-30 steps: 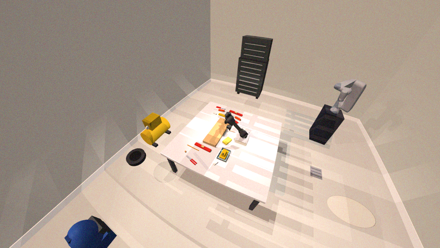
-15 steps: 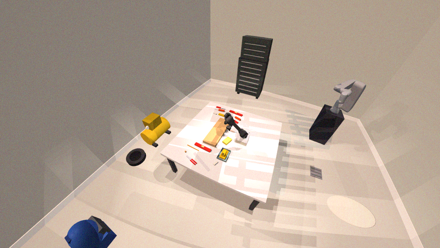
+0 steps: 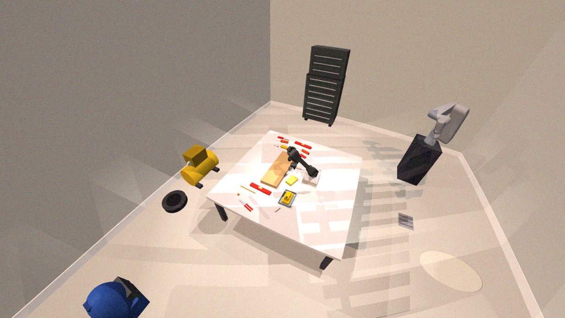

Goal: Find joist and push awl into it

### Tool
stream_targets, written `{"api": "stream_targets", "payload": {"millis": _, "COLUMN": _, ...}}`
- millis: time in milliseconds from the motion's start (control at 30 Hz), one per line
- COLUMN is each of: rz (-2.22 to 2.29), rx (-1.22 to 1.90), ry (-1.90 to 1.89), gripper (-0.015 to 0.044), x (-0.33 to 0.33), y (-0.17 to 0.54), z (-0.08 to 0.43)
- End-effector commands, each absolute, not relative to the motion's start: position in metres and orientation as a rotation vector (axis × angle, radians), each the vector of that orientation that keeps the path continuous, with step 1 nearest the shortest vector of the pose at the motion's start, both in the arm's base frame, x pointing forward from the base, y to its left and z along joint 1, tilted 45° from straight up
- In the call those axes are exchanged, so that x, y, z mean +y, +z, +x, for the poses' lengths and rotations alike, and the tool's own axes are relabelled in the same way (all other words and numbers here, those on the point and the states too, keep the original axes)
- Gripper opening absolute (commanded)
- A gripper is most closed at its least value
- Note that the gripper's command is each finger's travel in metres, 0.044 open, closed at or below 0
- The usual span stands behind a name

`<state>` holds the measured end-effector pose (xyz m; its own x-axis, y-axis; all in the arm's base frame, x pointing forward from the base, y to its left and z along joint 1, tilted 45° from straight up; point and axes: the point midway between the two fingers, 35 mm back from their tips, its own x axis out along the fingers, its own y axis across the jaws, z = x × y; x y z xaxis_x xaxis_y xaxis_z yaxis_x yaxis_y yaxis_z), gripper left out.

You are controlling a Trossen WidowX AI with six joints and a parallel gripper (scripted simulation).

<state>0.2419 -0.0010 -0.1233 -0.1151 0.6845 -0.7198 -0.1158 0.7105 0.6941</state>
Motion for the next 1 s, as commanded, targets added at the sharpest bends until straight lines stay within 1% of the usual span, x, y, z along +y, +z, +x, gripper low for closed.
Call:
{"api": "stream_targets", "payload": {"millis": 0, "rz": 0.492, "rx": 1.555, "ry": 0.728, "gripper": 0.0440, "x": 0.0059, "y": -0.1286, "z": 0.2386}}
{"api": "stream_targets", "payload": {"millis": 200, "rz": 0.492, "rx": 1.555, "ry": 0.729, "gripper": 0.0440, "x": 0.0088, "y": -0.1312, "z": 0.2380}}
{"api": "stream_targets", "payload": {"millis": 667, "rz": 0.492, "rx": 1.555, "ry": 0.729, "gripper": 0.0072, "x": 0.0088, "y": -0.1312, "z": 0.2380}}
{"api": "stream_targets", "payload": {"millis": 900, "rz": 0.492, "rx": 1.555, "ry": 0.729, "gripper": 0.0026, "x": 0.0088, "y": -0.1312, "z": 0.2380}}
{"api": "stream_targets", "payload": {"millis": 933, "rz": 0.492, "rx": 1.555, "ry": 0.728, "gripper": 0.0000, "x": 0.0079, "y": -0.1304, "z": 0.2383}}
{"api": "stream_targets", "payload": {"millis": 967, "rz": 0.492, "rx": 1.555, "ry": 0.728, "gripper": 0.0000, "x": 0.0060, "y": -0.1290, "z": 0.2390}}
